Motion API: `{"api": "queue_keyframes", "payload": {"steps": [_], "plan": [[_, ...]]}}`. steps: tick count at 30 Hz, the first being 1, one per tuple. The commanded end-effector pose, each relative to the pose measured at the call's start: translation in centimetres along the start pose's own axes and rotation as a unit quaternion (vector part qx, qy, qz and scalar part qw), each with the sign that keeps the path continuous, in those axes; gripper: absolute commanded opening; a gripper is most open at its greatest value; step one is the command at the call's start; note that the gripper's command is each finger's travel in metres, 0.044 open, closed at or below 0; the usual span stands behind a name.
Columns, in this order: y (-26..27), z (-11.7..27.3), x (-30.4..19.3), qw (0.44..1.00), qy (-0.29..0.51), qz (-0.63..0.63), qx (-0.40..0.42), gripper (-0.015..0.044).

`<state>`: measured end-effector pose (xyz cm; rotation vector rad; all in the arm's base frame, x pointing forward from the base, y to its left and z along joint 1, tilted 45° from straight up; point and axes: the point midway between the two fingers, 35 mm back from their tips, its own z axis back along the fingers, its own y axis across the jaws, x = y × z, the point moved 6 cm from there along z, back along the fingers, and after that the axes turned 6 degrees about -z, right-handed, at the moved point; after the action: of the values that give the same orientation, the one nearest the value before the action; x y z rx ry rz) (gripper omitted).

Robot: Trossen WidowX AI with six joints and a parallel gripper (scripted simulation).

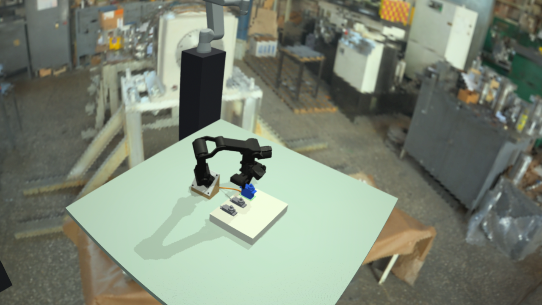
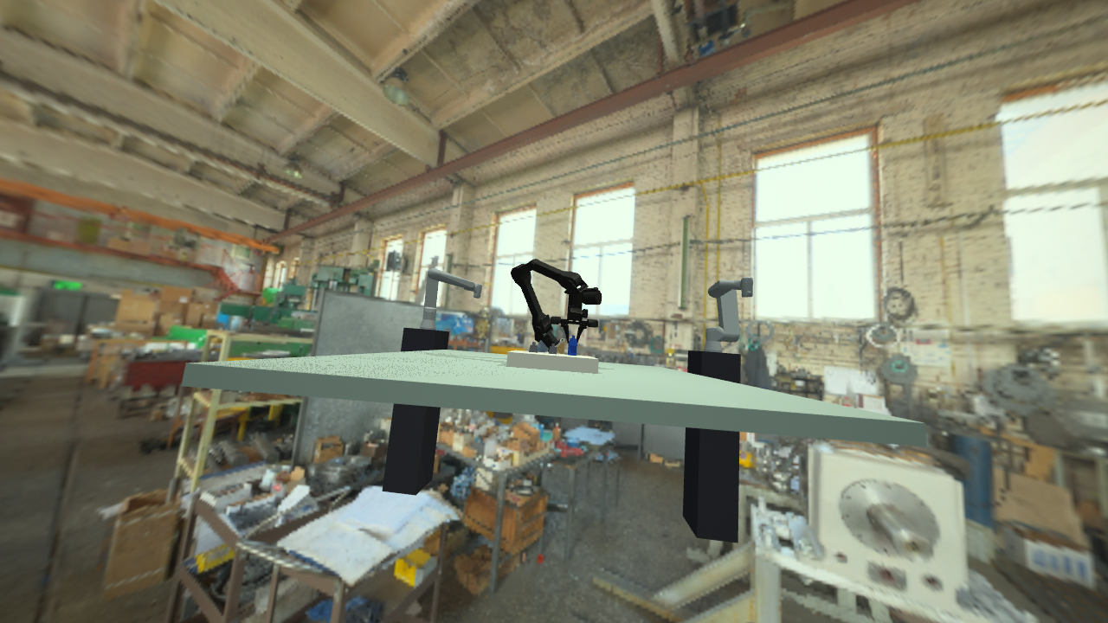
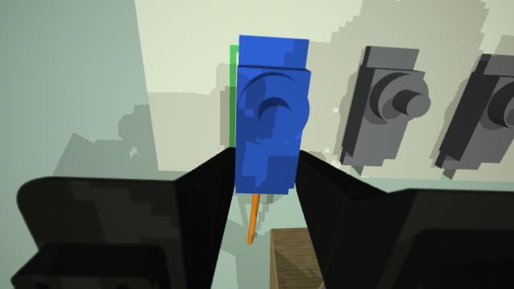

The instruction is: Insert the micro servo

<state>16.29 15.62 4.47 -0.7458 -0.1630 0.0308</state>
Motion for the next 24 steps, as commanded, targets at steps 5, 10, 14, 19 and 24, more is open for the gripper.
{"api": "queue_keyframes", "payload": {"steps": [5, 10, 14, 19, 24], "plan": [[0.0, -0.7, 0.0, 1.000, -0.001, 0.001, -0.001, 0.0000], [0.0, -1.2, 0.0, 1.000, -0.001, 0.001, -0.001, 0.0000], [0.0, -1.6, 0.0, 1.000, -0.001, 0.001, -0.001, 0.0000], [0.0, -2.1, 0.0, 1.000, -0.001, 0.001, -0.001, 0.0000], [0.0, -2.5, 0.0, 1.000, -0.001, 0.001, -0.001, 0.0000]]}}
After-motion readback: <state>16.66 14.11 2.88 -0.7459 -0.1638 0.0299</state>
